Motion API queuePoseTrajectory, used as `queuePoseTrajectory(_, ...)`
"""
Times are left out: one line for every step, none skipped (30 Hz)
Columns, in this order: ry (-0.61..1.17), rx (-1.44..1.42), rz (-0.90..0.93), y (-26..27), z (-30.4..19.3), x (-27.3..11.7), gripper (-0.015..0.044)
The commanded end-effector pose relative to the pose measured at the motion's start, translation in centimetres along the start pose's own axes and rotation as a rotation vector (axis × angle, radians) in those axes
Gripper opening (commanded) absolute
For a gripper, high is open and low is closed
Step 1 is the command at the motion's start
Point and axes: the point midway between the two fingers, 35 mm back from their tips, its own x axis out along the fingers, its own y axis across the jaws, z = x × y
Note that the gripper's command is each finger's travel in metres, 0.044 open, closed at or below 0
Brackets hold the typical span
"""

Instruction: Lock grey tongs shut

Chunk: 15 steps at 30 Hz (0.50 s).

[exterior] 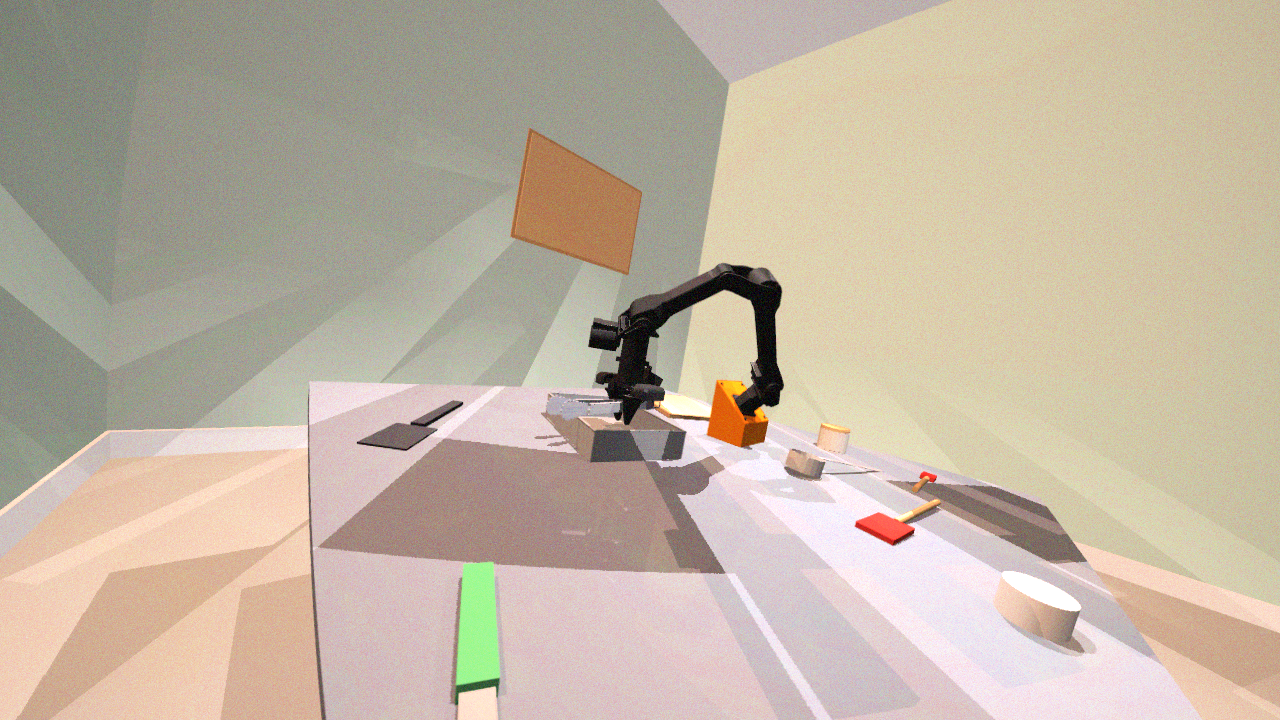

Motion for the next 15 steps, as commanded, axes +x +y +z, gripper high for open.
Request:
queuePoseTrajectory(0.0, -0.002, 0.004, 0.07, -0.03, -0.01, 0.0115)
queuePoseTrajectory(0.0, -0.002, 0.004, 0.07, -0.03, -0.01, 0.0108)
queuePoseTrajectory(0.0, -0.002, 0.004, 0.07, -0.03, -0.01, 0.0101)
queuePoseTrajectory(0.0, -0.002, 0.004, 0.07, -0.03, -0.01, 0.0095)
queuePoseTrajectory(0.0, -0.002, 0.004, 0.07, -0.03, -0.01, 0.0088)
queuePoseTrajectory(0.0, -0.002, 0.004, 0.07, -0.03, -0.01, 0.0081)
queuePoseTrajectory(0.0, -0.002, 0.004, 0.07, -0.03, -0.01, 0.0075)
queuePoseTrajectory(0.0, -0.002, 0.004, 0.07, -0.03, -0.01, 0.0068)
queuePoseTrajectory(0.0, -0.002, 0.004, 0.07, -0.03, -0.01, 0.0061)
queuePoseTrajectory(0.0, -0.002, 0.004, 0.07, -0.03, -0.01, 0.0055)
queuePoseTrajectory(0.0, -0.002, 0.004, 0.07, -0.03, -0.01, 0.0048)
queuePoseTrajectory(0.0, -0.002, 0.004, 0.07, -0.03, -0.01, 0.0041)
queuePoseTrajectory(0.0, -0.002, 0.004, 0.07, -0.03, -0.01, 0.0035)
queuePoseTrajectory(0.0, -0.002, 0.004, 0.07, -0.03, -0.01, 0.0028)
queuePoseTrajectory(0.0, -0.002, 0.004, 0.07, -0.03, -0.01, 0.0021)
